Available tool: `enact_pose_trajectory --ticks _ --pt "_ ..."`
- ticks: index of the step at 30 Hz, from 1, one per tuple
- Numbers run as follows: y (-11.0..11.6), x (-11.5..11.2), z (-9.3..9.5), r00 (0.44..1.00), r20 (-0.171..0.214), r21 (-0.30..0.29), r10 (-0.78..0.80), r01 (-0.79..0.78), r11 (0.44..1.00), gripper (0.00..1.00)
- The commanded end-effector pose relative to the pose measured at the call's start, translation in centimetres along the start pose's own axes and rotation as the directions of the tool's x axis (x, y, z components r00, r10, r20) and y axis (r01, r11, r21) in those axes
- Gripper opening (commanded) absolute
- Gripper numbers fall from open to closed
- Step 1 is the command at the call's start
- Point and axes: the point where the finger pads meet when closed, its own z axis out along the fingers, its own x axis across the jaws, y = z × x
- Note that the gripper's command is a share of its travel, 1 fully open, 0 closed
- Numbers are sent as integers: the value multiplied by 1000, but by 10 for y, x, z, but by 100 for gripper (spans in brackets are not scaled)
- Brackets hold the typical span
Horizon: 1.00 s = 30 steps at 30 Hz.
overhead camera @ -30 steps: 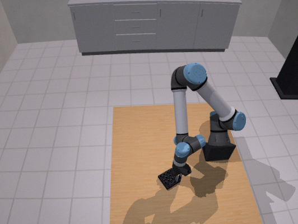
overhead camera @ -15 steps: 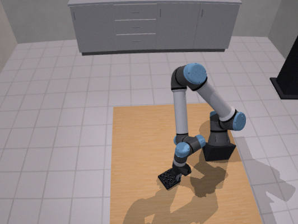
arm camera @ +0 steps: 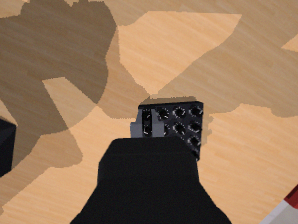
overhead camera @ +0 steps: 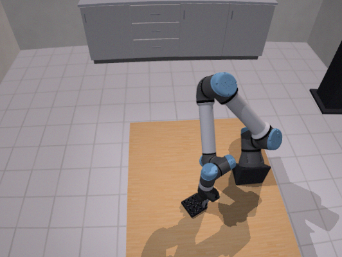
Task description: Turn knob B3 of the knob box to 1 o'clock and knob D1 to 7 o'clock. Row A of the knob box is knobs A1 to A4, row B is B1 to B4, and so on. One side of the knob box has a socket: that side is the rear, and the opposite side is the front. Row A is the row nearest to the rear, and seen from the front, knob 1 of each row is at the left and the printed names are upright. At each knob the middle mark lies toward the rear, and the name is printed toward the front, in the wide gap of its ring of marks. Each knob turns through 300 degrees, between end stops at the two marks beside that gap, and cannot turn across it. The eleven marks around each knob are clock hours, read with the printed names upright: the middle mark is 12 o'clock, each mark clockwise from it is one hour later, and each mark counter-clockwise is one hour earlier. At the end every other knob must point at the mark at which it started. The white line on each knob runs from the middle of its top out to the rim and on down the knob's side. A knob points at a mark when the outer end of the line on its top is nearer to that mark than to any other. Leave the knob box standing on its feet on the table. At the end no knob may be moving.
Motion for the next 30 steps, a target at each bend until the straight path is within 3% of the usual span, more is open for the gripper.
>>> enact_pose_trajectory --ticks 1,30 --pt "0 0 0 1000 -1 0 0 0 1000 30" --pt "0 0 0 1000 -1 0 -26 26 1000 30"
